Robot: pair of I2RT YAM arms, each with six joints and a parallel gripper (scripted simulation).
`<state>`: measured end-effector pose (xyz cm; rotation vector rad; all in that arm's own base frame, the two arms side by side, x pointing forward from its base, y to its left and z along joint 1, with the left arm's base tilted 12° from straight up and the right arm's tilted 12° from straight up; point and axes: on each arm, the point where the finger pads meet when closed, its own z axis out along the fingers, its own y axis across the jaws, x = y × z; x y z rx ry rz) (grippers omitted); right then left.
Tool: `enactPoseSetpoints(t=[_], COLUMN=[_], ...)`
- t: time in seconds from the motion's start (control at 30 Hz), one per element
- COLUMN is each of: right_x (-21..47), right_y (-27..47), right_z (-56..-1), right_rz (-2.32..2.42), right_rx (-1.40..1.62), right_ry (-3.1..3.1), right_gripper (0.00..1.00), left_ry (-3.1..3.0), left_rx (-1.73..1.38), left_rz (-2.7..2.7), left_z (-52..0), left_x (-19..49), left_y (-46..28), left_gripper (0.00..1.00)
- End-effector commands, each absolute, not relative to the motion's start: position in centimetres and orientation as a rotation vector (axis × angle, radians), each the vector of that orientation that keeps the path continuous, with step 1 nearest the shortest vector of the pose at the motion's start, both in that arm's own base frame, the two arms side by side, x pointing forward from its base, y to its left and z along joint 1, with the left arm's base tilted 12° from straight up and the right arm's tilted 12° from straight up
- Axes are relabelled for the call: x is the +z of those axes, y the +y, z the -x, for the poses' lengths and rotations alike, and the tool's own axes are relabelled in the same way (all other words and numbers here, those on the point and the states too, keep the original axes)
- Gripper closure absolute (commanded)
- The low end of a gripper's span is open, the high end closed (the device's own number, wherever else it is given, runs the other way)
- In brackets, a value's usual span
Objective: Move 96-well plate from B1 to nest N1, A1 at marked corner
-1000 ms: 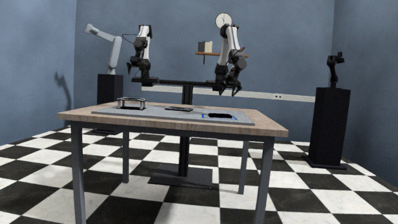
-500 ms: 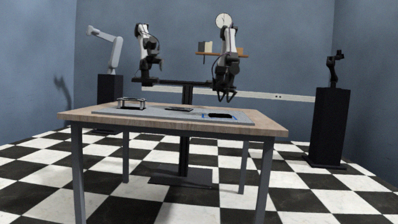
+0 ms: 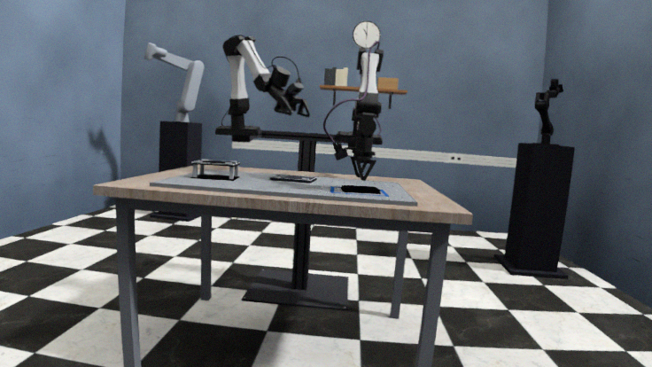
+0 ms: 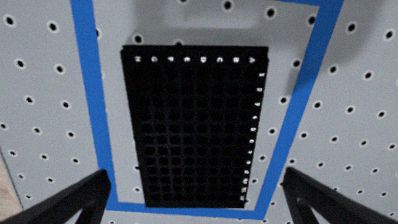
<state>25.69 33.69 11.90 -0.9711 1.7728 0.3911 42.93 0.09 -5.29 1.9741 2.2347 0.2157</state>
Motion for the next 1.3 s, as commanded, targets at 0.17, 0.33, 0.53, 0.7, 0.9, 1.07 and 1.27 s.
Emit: enactPoseSetpoints(t=[0.17,0.33,0.53,0.7,0.9,1.07,1.27], right_x=[15.3,15.3,15.8,15.8,15.8,15.8,15.8], right_y=[38.8,38.6,38.6,38.6,38.6,38.6,38.6], right_z=[-24.1,-24.4,-24.3,-24.3,-24.3,-24.3,-24.3], right_rz=[0.961,0.956,0.948,0.948,0.948,0.948,0.948], right_rx=[0.486,0.482,0.491,0.491,0.491,0.491,0.491], right_ry=[1.569,1.571,1.562,1.563,1.563,1.563,1.563], right_gripper=[0.00,0.00,0.00,0.00,0.00,0.00,0.00], left_ry=[2.231,2.233,2.227,2.228,2.229,2.224,2.232], left_rx=[0.230,0.232,0.242,0.242,0.241,0.249,0.238], left_rz=[-2.010,-2.006,-1.999,-1.998,-1.997,-1.994,-1.999], left_z=[-43.2,-43.3,-43.8,-44.0,-44.1,-44.2,-43.4], left_x=[-6.5,-7.0,-7.6,-8.4,-9.0,-9.1,-9.6], left_y=[0.5,0.6,0.6,0.7,0.7,0.7,0.8], left_gripper=[0.00,0.00,0.00,0.00,0.00,0.00,0.00])
